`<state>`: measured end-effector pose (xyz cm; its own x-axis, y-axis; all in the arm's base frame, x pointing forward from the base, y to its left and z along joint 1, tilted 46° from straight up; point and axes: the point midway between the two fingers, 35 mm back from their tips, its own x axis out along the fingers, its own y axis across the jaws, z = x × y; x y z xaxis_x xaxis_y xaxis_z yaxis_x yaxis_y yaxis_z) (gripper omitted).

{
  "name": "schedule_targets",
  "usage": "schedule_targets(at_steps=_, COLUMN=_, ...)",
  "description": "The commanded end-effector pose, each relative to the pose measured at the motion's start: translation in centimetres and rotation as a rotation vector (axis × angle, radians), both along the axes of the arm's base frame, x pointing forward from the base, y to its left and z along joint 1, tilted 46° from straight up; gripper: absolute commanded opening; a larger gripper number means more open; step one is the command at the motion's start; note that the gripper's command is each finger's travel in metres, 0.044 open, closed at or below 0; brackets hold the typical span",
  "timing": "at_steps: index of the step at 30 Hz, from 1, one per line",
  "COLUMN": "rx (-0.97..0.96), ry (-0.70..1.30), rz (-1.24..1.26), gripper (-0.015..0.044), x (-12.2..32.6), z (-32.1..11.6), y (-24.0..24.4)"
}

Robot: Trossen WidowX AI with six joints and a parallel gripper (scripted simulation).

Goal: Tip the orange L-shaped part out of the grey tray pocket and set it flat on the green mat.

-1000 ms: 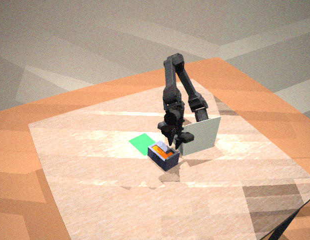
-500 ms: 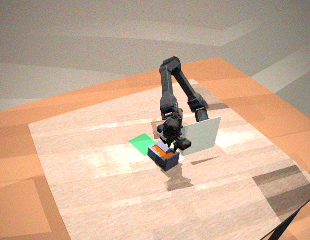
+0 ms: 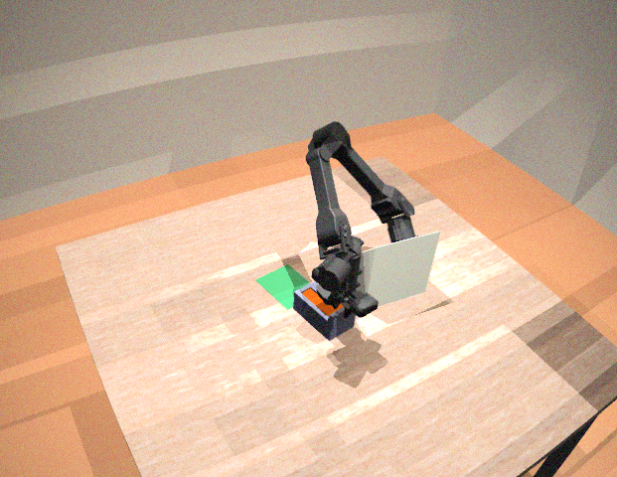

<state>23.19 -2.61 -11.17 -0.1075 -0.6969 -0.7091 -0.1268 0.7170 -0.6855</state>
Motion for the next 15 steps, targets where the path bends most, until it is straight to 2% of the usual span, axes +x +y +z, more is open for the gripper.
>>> schedule_targets(at_steps=1, rx=-0.006, ry=0.011, rz=0.004, gripper=0.018, x=-0.3, z=-0.2, y=-0.3)
schedule_targets(at_steps=15, rx=-0.006, ry=0.011, rz=0.005, gripper=0.018, x=-0.5, z=-1.7, y=-1.9)
